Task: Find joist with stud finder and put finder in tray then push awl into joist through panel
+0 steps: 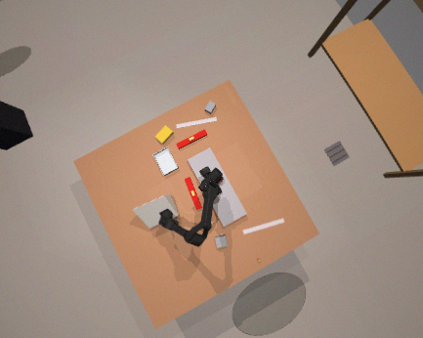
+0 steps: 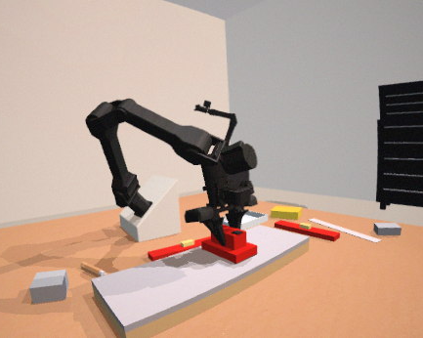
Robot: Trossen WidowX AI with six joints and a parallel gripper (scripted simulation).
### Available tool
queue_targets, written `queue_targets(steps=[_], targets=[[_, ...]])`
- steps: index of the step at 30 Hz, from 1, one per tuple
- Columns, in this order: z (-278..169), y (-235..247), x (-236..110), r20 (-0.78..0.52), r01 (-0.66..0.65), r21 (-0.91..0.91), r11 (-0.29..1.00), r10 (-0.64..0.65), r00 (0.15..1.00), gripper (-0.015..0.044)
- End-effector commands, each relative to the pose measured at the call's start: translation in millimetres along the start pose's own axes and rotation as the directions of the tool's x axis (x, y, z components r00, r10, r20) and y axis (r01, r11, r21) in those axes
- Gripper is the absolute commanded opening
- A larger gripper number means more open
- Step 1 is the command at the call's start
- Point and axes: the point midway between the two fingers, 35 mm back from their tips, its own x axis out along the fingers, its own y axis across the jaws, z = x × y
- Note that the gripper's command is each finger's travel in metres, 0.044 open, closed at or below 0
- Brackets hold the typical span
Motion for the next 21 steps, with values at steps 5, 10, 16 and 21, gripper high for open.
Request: queue_targets(steps=[5,10,16,21], targets=[[-0.5,-23.0,0.4,0.000,0.009,0.000,1.000,-0.009,1.000,0.0000],[-0.5,-36.4,0.4,0.000,0.009,0.000,1.000,-0.009,1.000,0.0000],[-0.4,-52.5,0.3,0.000,0.010,0.000,1.000,-0.010,1.000,0.0000],[-0.4,-66.0,0.2,0.000,0.011,-0.001,1.000,-0.011,1.000,0.0000]])
